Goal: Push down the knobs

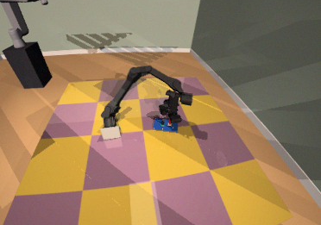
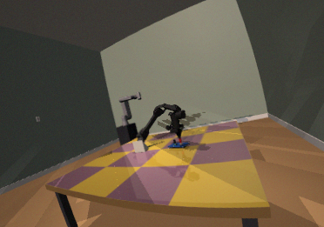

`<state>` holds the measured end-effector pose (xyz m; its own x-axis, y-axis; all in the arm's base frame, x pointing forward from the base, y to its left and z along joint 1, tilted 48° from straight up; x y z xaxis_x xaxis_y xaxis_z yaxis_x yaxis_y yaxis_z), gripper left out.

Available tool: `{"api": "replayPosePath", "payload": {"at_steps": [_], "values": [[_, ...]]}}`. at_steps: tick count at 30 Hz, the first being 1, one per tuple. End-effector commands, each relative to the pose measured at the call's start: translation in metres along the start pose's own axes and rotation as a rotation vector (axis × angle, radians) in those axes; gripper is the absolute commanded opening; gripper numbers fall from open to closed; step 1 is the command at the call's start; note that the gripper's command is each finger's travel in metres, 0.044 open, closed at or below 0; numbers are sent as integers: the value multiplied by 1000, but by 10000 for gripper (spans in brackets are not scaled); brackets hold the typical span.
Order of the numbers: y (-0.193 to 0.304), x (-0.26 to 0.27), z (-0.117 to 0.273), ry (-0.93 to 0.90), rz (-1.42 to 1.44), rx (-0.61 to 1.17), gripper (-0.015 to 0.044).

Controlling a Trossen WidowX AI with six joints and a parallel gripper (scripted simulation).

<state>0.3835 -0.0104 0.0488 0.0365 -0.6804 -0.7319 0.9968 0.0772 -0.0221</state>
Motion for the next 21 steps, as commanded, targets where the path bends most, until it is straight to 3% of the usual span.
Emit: {"api": "replayPosePath", "payload": {"at_steps": [1,19,21], "values": [[3,-2,-8,5,15,-18,0],[3,-2,19,4,14,-19,0],[3,-3,13,9,10,-19,53]]}}
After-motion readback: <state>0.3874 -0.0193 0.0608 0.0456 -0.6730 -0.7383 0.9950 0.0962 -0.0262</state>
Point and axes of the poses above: the point midway between the two fingers, 35 mm back from their tips, its own z axis back along the fingers, its own x axis across the jaws, y = z × x, the point moved 4 cm from there along z, back along the fingers, and after that the axes turned 2 degrees about -z, right-handed, at the moved point
